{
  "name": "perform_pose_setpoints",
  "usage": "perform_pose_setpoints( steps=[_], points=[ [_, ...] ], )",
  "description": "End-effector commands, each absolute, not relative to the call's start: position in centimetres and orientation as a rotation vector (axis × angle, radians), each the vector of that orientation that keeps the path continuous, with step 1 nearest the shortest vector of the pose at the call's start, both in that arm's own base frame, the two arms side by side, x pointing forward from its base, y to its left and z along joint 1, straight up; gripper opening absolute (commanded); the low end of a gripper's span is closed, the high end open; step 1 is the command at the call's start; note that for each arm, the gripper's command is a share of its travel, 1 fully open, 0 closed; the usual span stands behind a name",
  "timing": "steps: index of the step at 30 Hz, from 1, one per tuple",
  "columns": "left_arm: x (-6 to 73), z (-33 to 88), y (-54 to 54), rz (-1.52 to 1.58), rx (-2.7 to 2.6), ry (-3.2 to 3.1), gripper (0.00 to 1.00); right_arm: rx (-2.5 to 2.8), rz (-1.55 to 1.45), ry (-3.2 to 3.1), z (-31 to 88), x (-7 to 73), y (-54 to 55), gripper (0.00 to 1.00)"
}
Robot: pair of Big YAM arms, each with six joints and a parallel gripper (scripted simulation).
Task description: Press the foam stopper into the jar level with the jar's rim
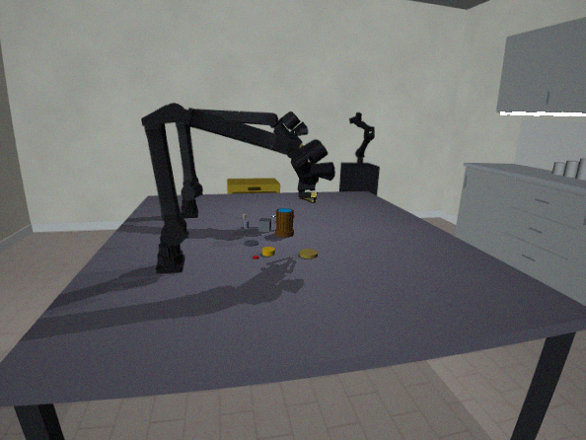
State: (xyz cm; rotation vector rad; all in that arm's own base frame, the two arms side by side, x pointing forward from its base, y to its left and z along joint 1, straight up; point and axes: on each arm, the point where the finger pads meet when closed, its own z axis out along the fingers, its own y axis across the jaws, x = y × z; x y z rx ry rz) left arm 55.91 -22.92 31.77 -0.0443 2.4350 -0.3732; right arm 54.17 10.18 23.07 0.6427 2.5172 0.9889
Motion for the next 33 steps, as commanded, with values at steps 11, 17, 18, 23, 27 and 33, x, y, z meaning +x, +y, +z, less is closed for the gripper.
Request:
perform_pose_setpoints(
  steps=[11, 17, 18, 23, 27, 33],
  points=[
    [56.7, 38.7, -13.3, -0.285, 0.014, 2.070, 0.00, 0.172, 0.600, 2.127, 33.0, 55.9, 5.8, 0.98],
    [56.2, 41.5, -9.5, -0.221, 0.016, 1.931, 0.00, 0.073, 0.425, 1.979, 36.8, 55.8, 4.1, 0.98],
    [56.0, 42.1, -8.8, -0.206, 0.017, 1.902, 0.00, 0.056, 0.389, 1.947, 37.7, 55.7, 3.7, 0.98],
    [54.8, 44.7, -5.3, -0.126, 0.026, 1.770, 0.00, -0.007, 0.219, 1.801, 41.7, 54.9, 2.1, 0.98],
    [53.7, 46.3, -3.1, -0.073, 0.024, 1.686, 0.00, -0.025, 0.116, 1.702, 44.7, 53.9, 1.0, 0.98],
    [52.6, 47.5, -1.3, -0.029, 0.013, 1.626, 0.00, -0.025, 0.044, 1.628, 47.1, 53.0, 0.2, 0.98]
  ],
)
